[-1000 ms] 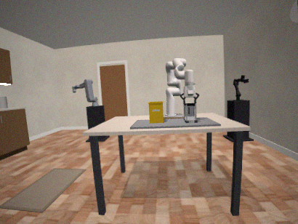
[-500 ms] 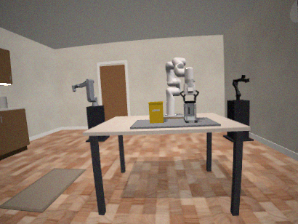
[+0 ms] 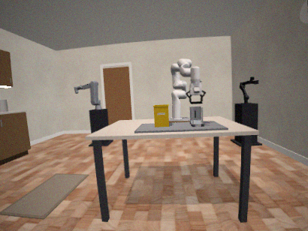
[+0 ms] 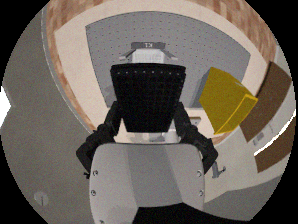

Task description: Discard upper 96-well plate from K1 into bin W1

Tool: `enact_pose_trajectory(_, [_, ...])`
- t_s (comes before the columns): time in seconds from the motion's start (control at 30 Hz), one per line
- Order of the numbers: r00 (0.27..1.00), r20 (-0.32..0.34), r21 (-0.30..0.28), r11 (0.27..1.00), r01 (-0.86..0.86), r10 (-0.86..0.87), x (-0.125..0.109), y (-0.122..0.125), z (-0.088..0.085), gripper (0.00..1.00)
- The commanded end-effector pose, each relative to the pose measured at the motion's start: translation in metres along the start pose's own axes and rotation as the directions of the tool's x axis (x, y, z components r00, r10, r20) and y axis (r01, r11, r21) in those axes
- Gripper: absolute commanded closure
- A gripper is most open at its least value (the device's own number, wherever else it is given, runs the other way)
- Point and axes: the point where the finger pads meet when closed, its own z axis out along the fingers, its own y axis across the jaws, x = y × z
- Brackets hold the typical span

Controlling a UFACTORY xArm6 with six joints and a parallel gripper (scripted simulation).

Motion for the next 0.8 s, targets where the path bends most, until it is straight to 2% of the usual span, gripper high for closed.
enact_pose_trajectory(0.0, [1.0,-0.004,0.001,1.0,0.0,0.0,0.001,0.0,-0.01,1.0])
enact_pose_trajectory(0.77, [1.0,-0.004,0.001,1.0,0.0,0.0,0.001,0.0,-0.042,1.0])
